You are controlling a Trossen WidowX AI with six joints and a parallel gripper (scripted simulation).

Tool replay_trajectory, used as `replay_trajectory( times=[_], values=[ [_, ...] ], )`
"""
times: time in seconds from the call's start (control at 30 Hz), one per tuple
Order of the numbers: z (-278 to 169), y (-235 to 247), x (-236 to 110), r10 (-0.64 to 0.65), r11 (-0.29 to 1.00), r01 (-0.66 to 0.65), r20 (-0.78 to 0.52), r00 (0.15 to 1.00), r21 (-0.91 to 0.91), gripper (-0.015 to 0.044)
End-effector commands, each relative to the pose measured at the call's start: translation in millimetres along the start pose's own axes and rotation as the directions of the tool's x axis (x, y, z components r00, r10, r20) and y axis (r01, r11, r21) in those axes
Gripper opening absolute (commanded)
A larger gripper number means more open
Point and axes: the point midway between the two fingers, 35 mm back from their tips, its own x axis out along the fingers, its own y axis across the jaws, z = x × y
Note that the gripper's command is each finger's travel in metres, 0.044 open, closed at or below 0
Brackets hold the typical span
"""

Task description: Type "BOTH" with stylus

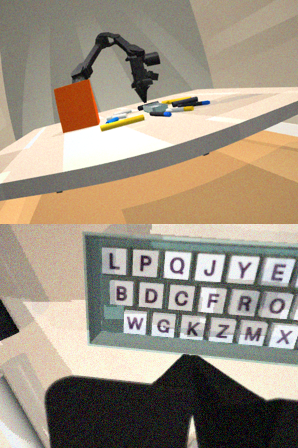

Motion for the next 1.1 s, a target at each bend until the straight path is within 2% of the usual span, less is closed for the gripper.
replay_trajectory(
  times=[0.0,0.1,0.23,0.57,0.67,0.77,0.93,1.07],
  values=[
    [-0.2,1.9,0.2,0.003,1.0,-0.003,0.001,1.0,0.004,0.0],
    [0.7,1.2,-9.3,0.001,1.0,-0.001,0.001,1.0,0.004,0.0],
    [0.4,1.0,-57.6,-0.001,1.0,0.001,0.001,1.0,0.004,0.0],
    [3.5,-0.2,-56.0,-0.001,1.0,0.001,0.017,1.0,0.005,0.0],
    [2.4,-2.7,-55.8,-0.001,1.0,0.001,0.015,1.0,-0.001,0.0079],
    [-11.2,-35.5,-59.0,0.005,0.996,-0.004,0.01,1.0,-0.086,0.015],
    [-52.2,-92.8,-61.5,0.057,0.959,-0.053,0.009,0.998,-0.277,0.015],
    [-80.1,-115.5,-58.8,0.112,0.913,-0.093,0.023,0.993,-0.396,0.015]
  ],
)
